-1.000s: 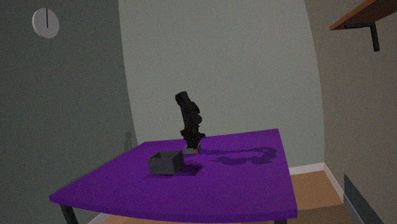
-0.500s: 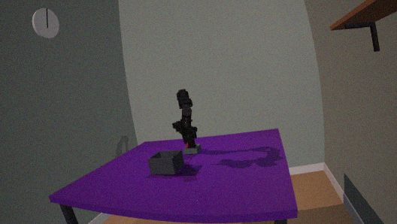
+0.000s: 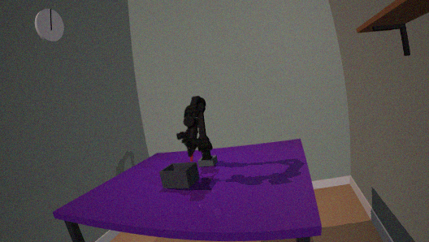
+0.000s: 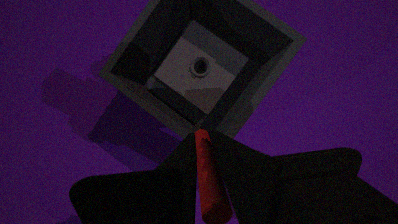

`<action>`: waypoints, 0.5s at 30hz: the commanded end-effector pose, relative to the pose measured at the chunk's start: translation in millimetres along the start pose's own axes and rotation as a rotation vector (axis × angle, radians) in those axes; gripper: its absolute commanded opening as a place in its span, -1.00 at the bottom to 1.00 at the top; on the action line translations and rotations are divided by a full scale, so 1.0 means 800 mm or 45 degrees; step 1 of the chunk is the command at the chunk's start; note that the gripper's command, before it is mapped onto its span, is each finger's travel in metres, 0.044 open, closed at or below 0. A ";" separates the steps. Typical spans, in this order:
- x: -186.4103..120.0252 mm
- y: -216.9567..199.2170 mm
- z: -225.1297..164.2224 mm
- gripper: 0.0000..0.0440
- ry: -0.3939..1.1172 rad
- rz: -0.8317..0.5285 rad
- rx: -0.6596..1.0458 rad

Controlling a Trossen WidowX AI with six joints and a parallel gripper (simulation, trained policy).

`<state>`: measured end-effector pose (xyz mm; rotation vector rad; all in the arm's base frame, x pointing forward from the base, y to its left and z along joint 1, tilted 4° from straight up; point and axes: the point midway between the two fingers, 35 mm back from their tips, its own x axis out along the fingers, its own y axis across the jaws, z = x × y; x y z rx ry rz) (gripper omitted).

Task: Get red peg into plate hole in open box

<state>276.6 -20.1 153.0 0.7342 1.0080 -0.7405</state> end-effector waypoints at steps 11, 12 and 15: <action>0.034 -0.004 0.056 -1.00 -0.042 -0.015 0.097; 0.037 -0.004 0.059 -0.99 -0.042 -0.017 0.103; 0.045 -0.005 0.067 -0.99 -0.039 -0.021 0.119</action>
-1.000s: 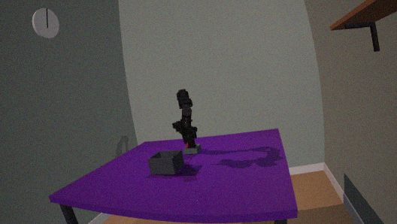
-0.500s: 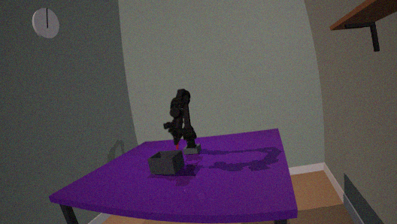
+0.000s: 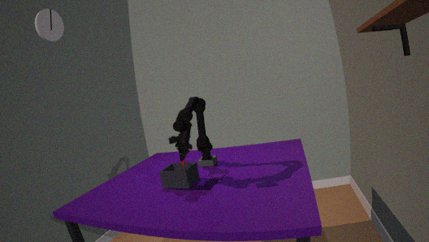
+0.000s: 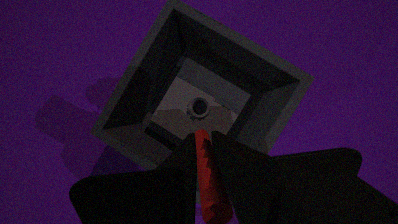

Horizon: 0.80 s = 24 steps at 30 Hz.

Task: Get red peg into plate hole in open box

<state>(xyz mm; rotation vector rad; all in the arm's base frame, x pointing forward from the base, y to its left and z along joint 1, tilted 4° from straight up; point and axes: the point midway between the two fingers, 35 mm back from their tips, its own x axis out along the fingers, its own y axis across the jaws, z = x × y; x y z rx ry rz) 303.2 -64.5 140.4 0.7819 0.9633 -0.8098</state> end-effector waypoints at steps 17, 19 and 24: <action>0.067 -0.002 0.023 -0.90 0.090 -0.061 0.026; 0.074 -0.003 0.022 -0.72 0.100 -0.073 0.013; 0.085 -0.006 0.024 -0.26 0.125 -0.110 -0.033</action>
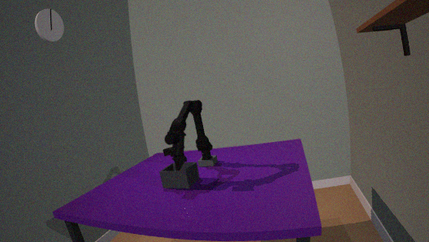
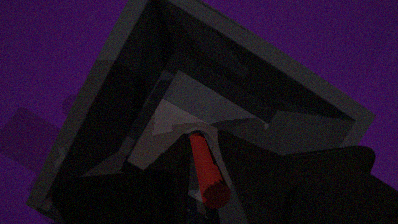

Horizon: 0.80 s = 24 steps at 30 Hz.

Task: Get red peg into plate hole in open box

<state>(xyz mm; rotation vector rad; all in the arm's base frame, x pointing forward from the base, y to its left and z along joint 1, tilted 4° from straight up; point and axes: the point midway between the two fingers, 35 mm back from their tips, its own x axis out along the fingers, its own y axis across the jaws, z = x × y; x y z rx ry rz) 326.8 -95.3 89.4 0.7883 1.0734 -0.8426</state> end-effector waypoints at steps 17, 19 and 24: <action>0.006 0.027 0.044 -0.27 0.023 -0.034 -0.116; 0.006 0.029 0.049 -0.28 0.027 -0.036 -0.124; 0.008 0.031 0.060 -0.30 0.037 -0.043 -0.138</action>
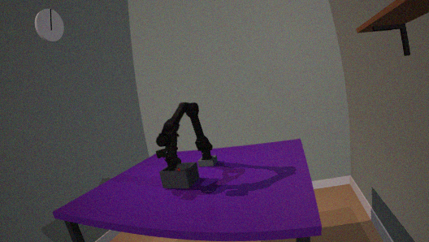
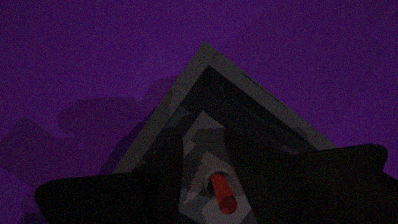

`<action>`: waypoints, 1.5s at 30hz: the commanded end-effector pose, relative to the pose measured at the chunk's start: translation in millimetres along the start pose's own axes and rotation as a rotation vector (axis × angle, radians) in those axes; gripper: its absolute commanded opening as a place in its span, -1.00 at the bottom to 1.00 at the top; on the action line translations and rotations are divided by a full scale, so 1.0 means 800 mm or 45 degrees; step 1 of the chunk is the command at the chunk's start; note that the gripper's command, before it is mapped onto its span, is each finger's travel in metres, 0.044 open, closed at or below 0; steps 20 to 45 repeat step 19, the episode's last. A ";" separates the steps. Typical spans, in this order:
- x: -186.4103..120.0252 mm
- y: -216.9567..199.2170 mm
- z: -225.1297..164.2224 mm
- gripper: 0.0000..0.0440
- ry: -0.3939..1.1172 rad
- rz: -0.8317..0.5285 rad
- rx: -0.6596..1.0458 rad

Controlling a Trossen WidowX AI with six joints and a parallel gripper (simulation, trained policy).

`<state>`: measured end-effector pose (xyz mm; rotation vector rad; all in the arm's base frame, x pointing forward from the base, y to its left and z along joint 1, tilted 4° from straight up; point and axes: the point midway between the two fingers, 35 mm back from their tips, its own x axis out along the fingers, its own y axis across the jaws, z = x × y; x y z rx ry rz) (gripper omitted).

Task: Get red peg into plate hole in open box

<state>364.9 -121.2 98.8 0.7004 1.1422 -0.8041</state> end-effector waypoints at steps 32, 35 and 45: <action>0.005 -0.016 0.055 -0.34 0.020 -0.046 -0.027; 0.005 -0.016 0.055 -0.34 0.020 -0.046 -0.027; 0.005 -0.016 0.055 -0.34 0.020 -0.046 -0.027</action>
